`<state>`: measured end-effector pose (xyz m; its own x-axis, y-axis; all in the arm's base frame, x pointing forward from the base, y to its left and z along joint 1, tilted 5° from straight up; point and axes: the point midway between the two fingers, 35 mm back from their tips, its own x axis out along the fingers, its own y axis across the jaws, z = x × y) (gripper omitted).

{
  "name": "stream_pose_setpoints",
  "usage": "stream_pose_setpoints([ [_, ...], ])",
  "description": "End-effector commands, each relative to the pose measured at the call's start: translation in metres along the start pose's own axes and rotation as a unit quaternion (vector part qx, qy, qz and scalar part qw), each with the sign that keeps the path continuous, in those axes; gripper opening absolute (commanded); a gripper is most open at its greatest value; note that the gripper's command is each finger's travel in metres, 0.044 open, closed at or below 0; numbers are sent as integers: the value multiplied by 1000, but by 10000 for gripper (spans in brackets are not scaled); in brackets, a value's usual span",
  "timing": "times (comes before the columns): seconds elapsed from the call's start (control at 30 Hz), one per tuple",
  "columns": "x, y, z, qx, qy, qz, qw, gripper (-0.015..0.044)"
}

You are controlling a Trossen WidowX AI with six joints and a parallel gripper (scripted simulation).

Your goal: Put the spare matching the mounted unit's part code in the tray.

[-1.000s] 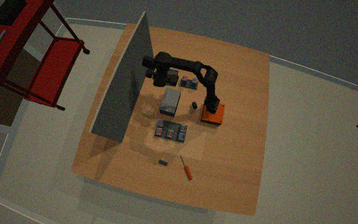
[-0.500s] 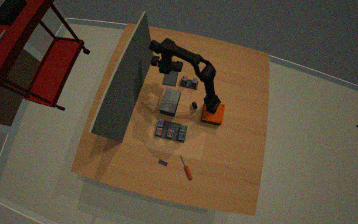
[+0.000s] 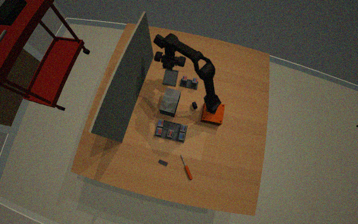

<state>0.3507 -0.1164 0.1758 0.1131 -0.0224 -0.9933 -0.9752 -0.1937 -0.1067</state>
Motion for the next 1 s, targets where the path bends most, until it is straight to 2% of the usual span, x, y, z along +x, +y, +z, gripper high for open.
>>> stream_pose_setpoints([
  [0.0, 5, -1, -1, -2, -3, -1, 1000, 0],
  [0.97, 31, -5, -3, -2, -2, -1, 1000, 0],
])
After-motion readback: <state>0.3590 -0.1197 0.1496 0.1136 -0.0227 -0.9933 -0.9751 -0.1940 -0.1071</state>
